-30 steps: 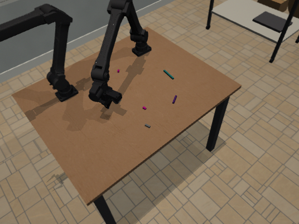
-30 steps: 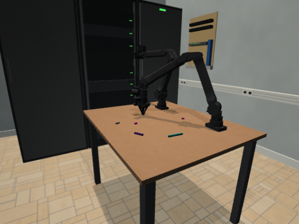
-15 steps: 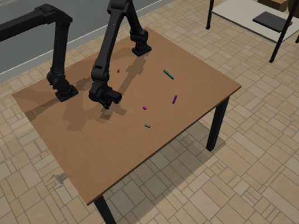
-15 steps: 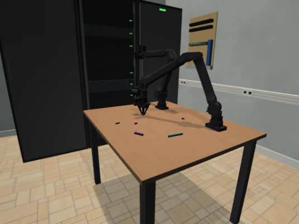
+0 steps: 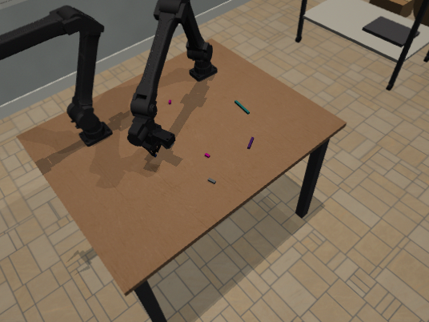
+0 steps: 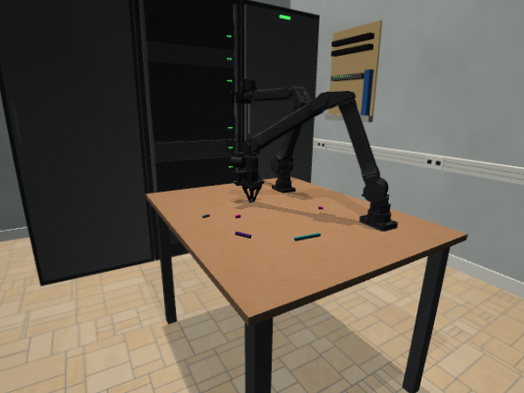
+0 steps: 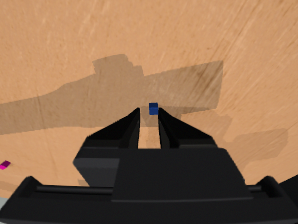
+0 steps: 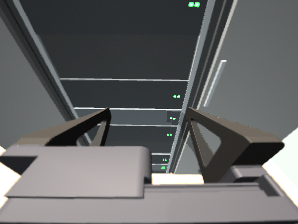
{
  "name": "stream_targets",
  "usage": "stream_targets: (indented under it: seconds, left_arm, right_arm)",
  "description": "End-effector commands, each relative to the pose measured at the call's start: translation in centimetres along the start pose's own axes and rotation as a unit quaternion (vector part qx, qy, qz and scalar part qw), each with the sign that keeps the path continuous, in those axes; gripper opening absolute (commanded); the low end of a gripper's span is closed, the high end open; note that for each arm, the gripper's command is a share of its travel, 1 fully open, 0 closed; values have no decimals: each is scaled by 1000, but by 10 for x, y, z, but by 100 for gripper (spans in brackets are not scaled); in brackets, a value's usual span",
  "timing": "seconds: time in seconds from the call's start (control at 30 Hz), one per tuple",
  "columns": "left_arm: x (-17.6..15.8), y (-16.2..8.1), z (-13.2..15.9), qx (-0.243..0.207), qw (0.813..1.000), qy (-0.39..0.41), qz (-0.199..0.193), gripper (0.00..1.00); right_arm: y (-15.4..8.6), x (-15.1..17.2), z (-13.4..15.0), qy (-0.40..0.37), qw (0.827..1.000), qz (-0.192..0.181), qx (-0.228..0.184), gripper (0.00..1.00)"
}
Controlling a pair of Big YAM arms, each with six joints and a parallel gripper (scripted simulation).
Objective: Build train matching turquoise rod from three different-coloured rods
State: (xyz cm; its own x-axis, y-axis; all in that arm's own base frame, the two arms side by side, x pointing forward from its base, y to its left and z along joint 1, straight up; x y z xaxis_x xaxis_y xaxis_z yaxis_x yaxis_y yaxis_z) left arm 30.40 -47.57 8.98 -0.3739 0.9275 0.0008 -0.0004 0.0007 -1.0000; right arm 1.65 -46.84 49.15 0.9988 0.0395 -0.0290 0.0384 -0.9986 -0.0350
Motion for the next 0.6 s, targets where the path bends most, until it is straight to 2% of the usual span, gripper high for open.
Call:
stream_targets:
  seconds: [0.0, 0.07, 0.13, 0.43, 0.5, 0.57]
  left_arm:
    - [-17, -46, -8, -7, 999, -9, 37, 23]
    - [-17, -56, -8, -7, 999, -9, 37, 23]
    - [-17, -56, -8, -7, 999, -9, 37, 23]
    - [-14, -104, -8, -7, 999, -9, 38, 23]
    - [-16, -91, -8, -4, 1000, -9, 21, 23]
    - [-15, -96, -8, -4, 1000, -9, 21, 23]
  right_arm:
    - [-4, -8, -9, 6, 1000, 10, -17, 100]
    - [-4, -8, -9, 6, 1000, 10, -17, 100]
    - [-4, -8, -9, 6, 1000, 10, -17, 100]
    - [-4, -8, -9, 6, 1000, 10, -17, 100]
    - [-4, -8, -9, 6, 1000, 10, -17, 100]
    - [-4, -8, -9, 6, 1000, 10, -17, 100]
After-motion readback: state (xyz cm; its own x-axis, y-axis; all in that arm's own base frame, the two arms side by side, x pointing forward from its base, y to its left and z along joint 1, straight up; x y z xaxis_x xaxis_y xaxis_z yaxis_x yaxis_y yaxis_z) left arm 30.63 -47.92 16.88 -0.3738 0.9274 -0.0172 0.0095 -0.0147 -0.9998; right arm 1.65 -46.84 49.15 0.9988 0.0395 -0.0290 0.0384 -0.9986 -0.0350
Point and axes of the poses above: on each arm, the point where the finger pads meet when closed, its own y axis out along the fingers, its own x axis across the jaws, z = x × y, the point moved 8 cm from there along -y, back along the fingers, and after that the axes turned 1 degree about -y, right-handed, at the moved point
